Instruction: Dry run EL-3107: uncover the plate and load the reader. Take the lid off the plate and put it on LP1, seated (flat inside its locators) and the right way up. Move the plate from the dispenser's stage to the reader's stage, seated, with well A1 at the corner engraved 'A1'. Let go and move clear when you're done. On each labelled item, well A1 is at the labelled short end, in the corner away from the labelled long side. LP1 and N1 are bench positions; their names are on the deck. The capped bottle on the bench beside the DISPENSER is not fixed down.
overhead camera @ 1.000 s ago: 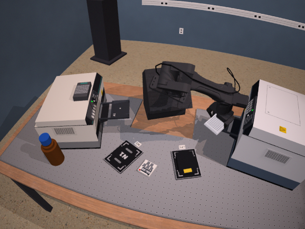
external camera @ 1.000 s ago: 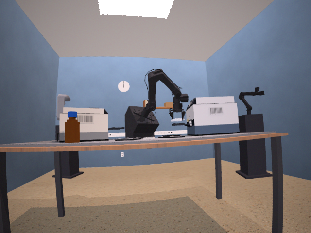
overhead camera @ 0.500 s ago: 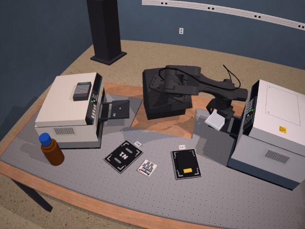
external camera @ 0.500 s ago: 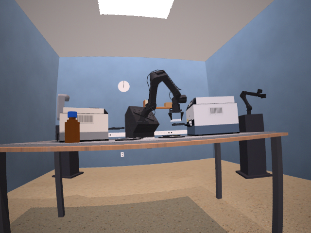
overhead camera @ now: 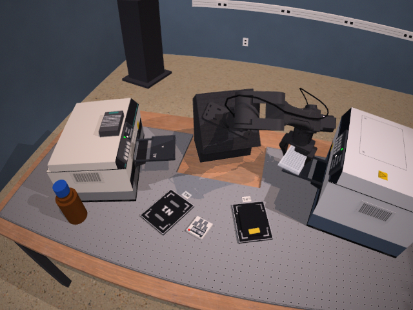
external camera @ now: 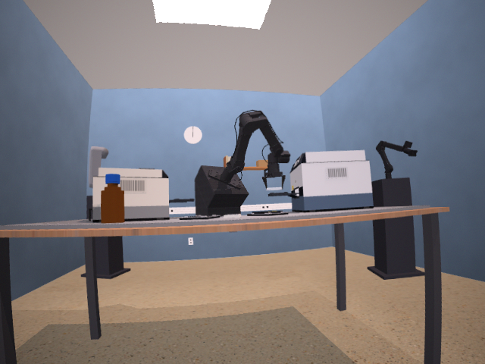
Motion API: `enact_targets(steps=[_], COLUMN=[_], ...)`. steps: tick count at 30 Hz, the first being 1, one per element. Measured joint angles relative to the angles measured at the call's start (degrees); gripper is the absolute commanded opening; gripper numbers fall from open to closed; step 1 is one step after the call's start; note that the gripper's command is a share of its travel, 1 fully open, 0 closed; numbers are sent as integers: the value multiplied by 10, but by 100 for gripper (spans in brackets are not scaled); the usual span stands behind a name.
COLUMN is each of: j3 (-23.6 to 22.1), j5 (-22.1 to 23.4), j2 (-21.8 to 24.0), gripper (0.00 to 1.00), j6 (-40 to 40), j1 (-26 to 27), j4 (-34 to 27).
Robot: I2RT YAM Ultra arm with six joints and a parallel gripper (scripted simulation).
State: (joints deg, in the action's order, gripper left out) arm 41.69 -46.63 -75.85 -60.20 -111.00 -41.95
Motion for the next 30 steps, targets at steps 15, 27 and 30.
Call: enact_targets(steps=[15, 27, 30], j3=[67, 96, 96], j5=[-22, -35, -35], j2=[-60, -84, -84], gripper=[86, 86, 86], j6=[30, 37, 37], j1=[-66, -71, -71], j4=[-64, -112, -114])
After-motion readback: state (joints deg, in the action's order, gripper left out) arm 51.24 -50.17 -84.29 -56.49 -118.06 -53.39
